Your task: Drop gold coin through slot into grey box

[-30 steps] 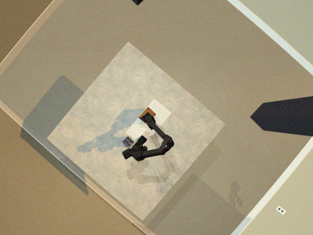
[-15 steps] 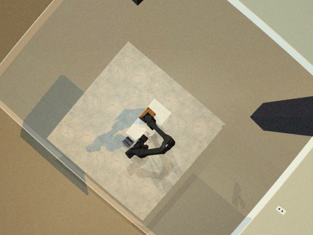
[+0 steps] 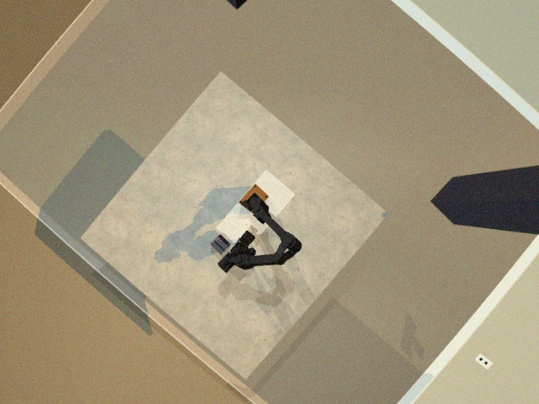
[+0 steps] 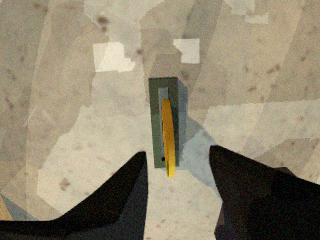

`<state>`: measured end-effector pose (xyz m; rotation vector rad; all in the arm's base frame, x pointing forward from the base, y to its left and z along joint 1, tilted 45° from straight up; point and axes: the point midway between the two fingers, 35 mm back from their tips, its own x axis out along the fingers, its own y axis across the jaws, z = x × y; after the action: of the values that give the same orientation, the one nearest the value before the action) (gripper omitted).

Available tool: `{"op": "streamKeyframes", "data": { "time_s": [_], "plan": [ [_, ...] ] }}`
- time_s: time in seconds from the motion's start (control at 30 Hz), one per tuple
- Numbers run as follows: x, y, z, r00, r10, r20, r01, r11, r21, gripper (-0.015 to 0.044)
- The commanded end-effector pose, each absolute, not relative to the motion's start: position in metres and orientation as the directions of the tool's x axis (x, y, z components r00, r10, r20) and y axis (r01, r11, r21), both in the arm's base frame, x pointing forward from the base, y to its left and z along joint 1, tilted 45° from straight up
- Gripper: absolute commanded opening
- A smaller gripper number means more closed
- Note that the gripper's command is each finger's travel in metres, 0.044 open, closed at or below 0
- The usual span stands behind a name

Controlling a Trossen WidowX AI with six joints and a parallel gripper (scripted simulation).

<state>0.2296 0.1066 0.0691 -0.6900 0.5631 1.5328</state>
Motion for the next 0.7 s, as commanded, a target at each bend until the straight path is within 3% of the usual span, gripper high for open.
{"op": "streamKeyframes", "data": {
  "time_s": [0.0, 0.67],
  "plan": [
    [0.228, 0.112, 0.062, -0.027, 0.7, -0.713, -0.996, -0.078, -0.039, 0.0161],
    [0.226, 0.133, 0.043, -0.025, 0.704, -0.71, -0.996, -0.075, -0.04, 0.0161]
  ]
}}
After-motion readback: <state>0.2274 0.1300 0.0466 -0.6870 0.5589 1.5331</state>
